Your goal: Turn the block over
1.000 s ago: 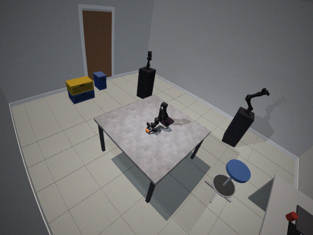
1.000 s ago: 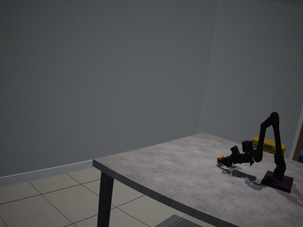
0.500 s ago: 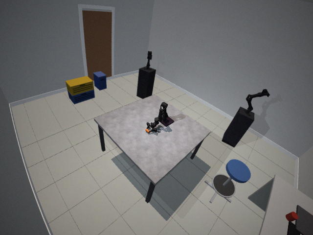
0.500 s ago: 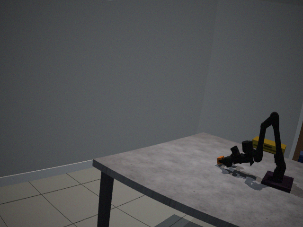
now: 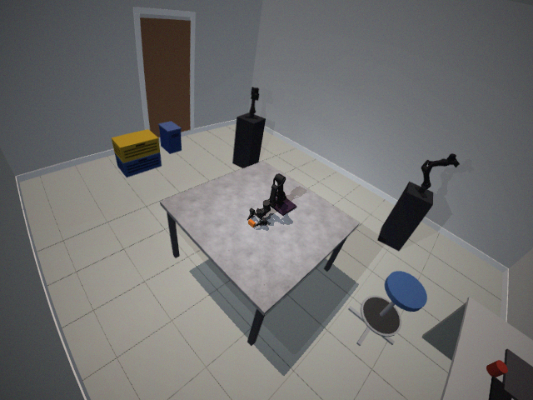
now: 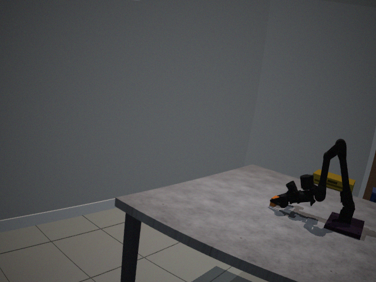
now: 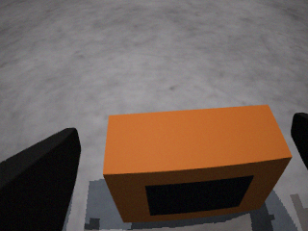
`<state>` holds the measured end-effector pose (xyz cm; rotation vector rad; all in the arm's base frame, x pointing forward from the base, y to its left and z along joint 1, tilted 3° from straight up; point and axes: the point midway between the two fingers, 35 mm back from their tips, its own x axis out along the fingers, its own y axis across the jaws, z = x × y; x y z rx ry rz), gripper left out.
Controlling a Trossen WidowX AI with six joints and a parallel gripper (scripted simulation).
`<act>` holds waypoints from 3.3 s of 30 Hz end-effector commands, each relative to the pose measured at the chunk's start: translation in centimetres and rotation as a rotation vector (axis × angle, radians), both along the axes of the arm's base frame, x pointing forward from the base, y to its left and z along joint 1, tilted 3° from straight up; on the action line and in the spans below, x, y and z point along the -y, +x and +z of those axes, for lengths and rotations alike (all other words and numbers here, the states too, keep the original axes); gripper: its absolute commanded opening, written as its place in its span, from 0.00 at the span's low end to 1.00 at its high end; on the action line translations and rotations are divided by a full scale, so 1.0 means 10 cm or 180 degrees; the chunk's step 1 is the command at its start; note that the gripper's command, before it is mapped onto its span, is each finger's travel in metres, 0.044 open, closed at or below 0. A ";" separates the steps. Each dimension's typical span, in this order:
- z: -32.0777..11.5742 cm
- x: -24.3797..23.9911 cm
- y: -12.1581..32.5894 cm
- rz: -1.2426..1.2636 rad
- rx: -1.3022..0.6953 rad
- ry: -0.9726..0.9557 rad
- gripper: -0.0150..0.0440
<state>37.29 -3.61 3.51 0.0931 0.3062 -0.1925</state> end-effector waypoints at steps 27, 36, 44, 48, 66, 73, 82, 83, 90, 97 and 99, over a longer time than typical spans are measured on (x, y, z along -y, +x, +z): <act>0.01 0.02 0.14 0.0023 -0.0400 0.0044 1.00; 0.49 0.02 0.08 0.0088 -0.1331 0.0253 1.00; 0.71 0.00 -0.20 0.0100 -0.1788 0.0361 1.00; 0.71 0.00 -0.23 0.0099 -0.1837 0.0370 1.00; 0.79 0.03 -0.08 0.0107 -0.2256 0.0440 1.00; 0.91 0.07 0.09 0.0143 -0.2918 0.0566 1.00; 1.04 0.09 0.16 0.0214 -0.3699 0.0751 1.00; 1.04 0.09 0.16 0.0215 -0.3714 0.0755 1.00; 0.87 0.08 0.17 0.0215 -0.3714 0.0755 1.00; 0.68 0.07 0.17 0.0215 -0.3714 0.0755 1.00; 0.59 0.07 0.18 0.0215 -0.3714 0.0755 1.00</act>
